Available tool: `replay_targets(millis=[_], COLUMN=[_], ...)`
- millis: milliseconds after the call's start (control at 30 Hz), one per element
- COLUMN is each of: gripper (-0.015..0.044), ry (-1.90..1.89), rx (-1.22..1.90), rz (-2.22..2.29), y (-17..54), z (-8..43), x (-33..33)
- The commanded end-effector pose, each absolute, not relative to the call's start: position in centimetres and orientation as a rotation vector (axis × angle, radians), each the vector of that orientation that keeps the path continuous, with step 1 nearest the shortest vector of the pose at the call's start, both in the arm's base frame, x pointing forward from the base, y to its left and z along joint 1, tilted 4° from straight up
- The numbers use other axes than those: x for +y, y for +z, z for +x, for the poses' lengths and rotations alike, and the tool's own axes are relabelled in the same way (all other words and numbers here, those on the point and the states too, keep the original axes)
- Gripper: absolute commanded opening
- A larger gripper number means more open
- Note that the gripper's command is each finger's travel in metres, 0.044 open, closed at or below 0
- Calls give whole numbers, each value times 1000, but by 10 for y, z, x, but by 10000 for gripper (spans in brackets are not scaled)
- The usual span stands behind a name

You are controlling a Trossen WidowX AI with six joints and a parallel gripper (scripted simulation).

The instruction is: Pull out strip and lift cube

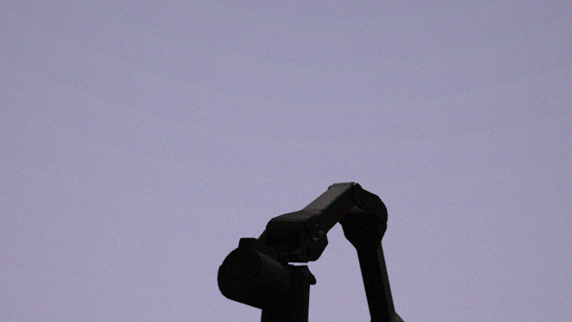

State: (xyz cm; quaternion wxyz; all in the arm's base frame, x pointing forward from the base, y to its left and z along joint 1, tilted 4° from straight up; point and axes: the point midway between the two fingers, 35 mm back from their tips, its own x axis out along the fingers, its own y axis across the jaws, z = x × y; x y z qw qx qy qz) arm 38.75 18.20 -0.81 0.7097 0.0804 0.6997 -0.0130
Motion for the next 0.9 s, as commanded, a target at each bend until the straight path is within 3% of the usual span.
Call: replay_targets(millis=[0,867], gripper=[0,0], ry=[-38,-38], rx=[1560,1560], rz=[175,174], y=[-19,-39], z=[387,387], x=[181,181])
